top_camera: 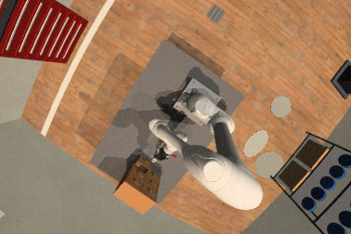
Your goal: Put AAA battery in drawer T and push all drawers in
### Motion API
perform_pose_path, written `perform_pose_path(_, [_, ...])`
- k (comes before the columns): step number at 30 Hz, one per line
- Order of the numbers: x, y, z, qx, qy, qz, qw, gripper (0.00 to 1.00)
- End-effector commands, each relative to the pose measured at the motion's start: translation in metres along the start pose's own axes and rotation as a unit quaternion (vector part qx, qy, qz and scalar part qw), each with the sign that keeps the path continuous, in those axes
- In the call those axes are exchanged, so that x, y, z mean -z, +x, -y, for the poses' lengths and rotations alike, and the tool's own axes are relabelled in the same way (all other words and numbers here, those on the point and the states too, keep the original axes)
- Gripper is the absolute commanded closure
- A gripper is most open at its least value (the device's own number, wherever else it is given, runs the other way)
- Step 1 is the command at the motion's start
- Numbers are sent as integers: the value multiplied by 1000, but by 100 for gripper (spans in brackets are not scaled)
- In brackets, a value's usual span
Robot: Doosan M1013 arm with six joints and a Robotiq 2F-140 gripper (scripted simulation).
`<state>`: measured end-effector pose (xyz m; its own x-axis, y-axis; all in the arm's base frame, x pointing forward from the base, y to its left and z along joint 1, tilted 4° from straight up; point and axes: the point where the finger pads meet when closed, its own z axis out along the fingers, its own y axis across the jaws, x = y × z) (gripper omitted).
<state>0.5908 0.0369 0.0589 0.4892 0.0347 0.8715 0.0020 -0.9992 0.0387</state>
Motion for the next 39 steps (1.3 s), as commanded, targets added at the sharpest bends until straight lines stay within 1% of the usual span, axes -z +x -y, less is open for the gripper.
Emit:
perform_pose_path(1, [2,-3,2,2,-5,-17,1000,97])
perform_pose_path(12, [3,-4,2,2,-5,-44,999,97])
perform_pose_path(39, [1,-3,2,2,-5,-50,999,97])
